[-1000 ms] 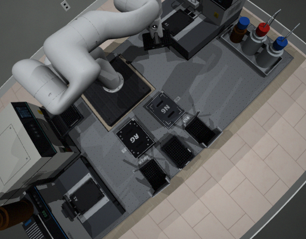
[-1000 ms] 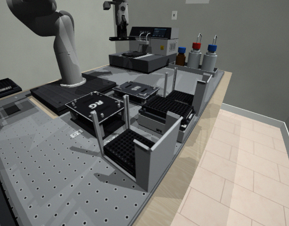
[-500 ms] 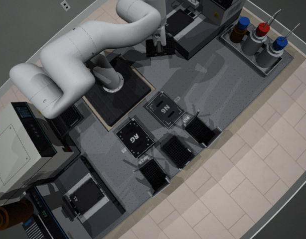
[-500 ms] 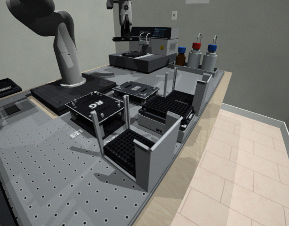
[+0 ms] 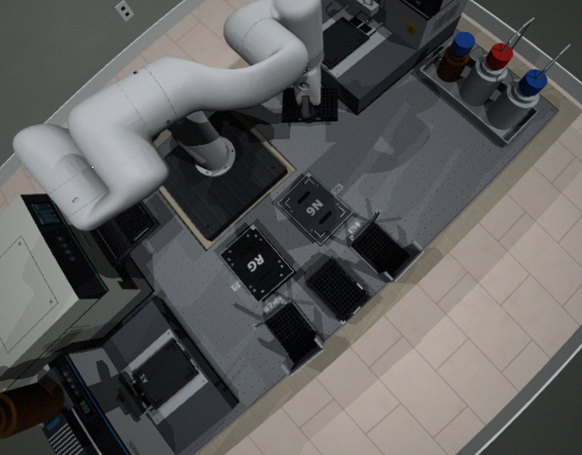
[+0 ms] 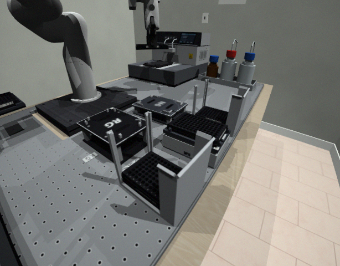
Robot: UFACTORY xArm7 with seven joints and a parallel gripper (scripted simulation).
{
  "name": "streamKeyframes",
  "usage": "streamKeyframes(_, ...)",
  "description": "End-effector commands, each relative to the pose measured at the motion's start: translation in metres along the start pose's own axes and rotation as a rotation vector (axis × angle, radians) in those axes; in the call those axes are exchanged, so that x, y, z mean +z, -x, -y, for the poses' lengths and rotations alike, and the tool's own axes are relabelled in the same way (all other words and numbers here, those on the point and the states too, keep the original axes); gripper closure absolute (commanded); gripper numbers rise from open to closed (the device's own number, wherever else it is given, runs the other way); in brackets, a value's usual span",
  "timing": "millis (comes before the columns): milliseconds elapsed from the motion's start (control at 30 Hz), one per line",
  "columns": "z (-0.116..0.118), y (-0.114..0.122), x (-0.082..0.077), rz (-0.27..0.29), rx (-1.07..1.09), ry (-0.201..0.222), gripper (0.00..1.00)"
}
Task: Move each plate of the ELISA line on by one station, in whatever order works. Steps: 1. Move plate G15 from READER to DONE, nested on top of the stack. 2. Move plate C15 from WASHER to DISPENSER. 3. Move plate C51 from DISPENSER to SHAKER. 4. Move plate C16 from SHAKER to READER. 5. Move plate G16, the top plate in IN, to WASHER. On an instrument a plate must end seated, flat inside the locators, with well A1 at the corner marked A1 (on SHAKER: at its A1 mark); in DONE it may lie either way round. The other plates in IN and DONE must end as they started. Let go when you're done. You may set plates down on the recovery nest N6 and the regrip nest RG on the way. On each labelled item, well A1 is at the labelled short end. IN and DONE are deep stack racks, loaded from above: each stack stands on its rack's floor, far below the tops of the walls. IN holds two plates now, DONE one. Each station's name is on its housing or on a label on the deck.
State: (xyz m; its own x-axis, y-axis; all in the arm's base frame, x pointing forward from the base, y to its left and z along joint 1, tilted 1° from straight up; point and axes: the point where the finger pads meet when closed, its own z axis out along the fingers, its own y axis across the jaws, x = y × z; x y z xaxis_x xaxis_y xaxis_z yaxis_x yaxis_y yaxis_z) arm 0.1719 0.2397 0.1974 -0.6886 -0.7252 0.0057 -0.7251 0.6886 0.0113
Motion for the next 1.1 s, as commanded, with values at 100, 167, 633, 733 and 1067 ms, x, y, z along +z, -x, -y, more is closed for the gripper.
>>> streamKeyframes(100,0.024,-0.001,-0.002,0.004,0.081,0.001,1.00)
streamKeyframes(167,0.030,-0.002,-0.001,0.004,0.097,0.001,1.00)
streamKeyframes(633,0.068,-0.014,-0.001,0.004,0.179,0.001,1.00)
streamKeyframes(733,0.078,-0.018,-0.001,0.004,0.214,0.001,1.00)
streamKeyframes(1067,0.099,-0.027,-0.001,0.004,0.219,0.000,1.00)
